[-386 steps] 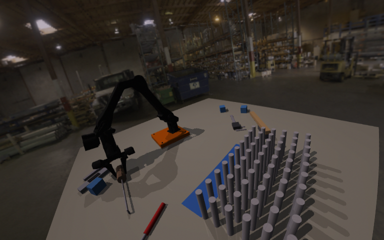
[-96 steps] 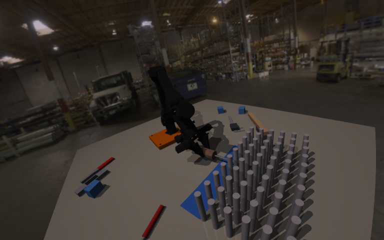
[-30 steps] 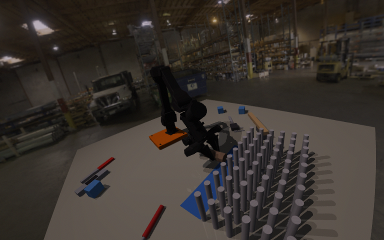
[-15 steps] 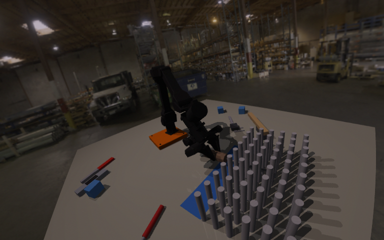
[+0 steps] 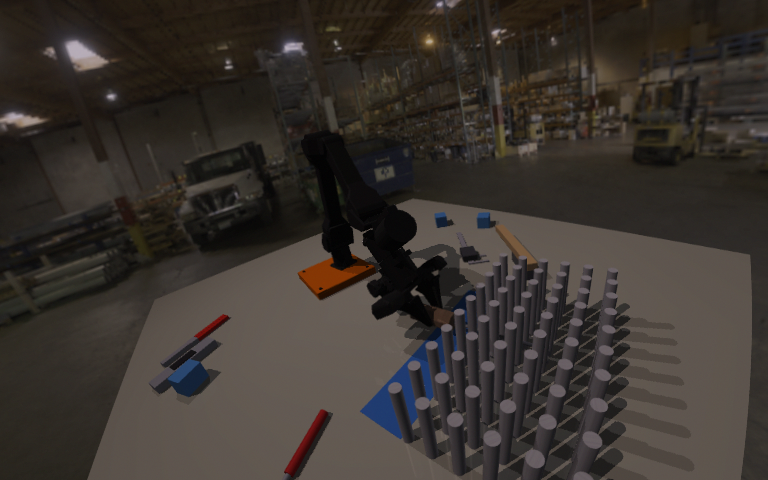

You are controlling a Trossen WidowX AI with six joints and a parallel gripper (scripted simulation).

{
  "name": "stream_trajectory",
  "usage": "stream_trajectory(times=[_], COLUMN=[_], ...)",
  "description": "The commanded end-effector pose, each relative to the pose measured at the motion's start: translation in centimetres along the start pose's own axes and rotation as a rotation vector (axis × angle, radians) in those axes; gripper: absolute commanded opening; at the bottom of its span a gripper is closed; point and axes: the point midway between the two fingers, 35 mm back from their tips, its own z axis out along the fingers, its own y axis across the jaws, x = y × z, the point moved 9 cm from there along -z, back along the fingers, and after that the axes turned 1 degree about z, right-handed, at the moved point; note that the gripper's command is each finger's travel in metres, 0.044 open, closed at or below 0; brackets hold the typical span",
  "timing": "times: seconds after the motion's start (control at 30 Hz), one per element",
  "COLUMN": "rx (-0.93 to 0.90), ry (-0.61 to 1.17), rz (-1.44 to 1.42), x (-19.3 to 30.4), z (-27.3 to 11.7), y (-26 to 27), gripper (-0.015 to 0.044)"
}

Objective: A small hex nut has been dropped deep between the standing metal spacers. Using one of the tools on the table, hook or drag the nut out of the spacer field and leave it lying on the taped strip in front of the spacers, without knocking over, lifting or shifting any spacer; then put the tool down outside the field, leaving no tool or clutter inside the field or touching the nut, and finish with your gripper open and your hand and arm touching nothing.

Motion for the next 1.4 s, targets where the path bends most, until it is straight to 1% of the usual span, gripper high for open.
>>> stream_trajectory(times=[0.0, 0.3, 1.37], rx=[-0.001, 0.0, 0.001], ry=[-0.002, -0.002, -0.005], rz=[0.004, 0.004, 0.001], x=[-0.4, -0.6, -2.2], z=[0.4, 0.6, -0.6], y=[0.0, 0.0, 0.0], gripper=[0.0, 0.0, 0.0])
